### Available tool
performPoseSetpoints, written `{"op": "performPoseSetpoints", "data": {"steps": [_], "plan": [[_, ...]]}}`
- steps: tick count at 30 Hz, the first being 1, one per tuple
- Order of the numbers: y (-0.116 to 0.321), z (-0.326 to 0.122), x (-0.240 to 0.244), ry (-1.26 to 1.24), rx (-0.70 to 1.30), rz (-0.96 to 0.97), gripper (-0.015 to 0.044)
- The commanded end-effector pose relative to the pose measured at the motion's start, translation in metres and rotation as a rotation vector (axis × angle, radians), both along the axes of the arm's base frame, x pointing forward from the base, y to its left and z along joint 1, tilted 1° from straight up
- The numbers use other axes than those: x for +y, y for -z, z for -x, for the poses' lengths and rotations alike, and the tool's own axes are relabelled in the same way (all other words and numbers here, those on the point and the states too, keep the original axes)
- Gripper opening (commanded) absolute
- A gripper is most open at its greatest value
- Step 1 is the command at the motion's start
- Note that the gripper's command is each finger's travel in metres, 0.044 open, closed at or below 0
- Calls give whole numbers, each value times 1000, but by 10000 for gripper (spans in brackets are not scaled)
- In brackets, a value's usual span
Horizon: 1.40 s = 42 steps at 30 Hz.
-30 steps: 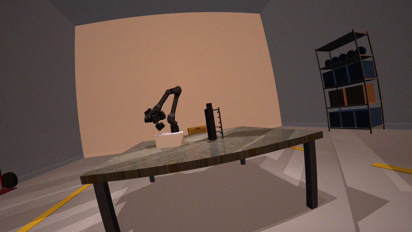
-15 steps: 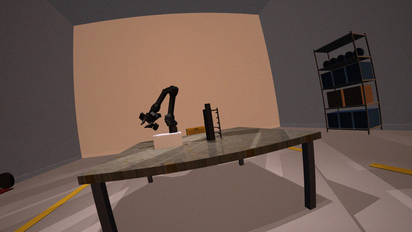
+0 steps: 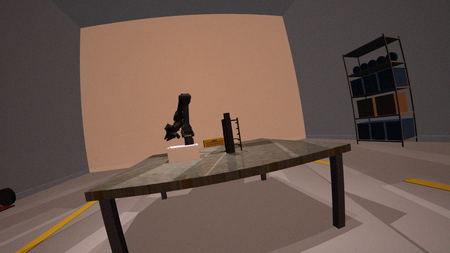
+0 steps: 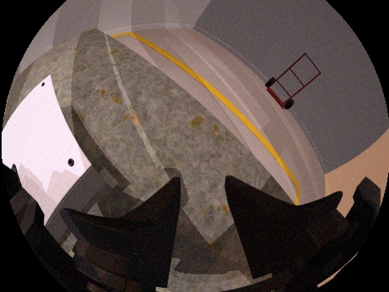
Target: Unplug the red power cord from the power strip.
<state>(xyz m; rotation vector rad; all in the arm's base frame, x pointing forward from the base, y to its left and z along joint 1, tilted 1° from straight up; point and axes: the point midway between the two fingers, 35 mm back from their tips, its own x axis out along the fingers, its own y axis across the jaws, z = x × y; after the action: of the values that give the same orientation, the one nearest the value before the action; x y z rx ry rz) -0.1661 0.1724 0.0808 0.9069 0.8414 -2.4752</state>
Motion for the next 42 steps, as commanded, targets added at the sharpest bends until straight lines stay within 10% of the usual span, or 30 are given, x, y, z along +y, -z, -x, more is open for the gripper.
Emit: {"op": "performPoseSetpoints", "data": {"steps": [1, 14, 27, 34, 42], "plan": [[3, -41, 37, 230, -90, 33, 160], [4, -237, 77, 1048, -348, 232, 160], [-6, -407, -38, 1830, -521, 578, 160], [-17, -453, -138, 2175, -590, 789, 160], [-19, -455, -146, 2203, -595, 808, 160]]}}
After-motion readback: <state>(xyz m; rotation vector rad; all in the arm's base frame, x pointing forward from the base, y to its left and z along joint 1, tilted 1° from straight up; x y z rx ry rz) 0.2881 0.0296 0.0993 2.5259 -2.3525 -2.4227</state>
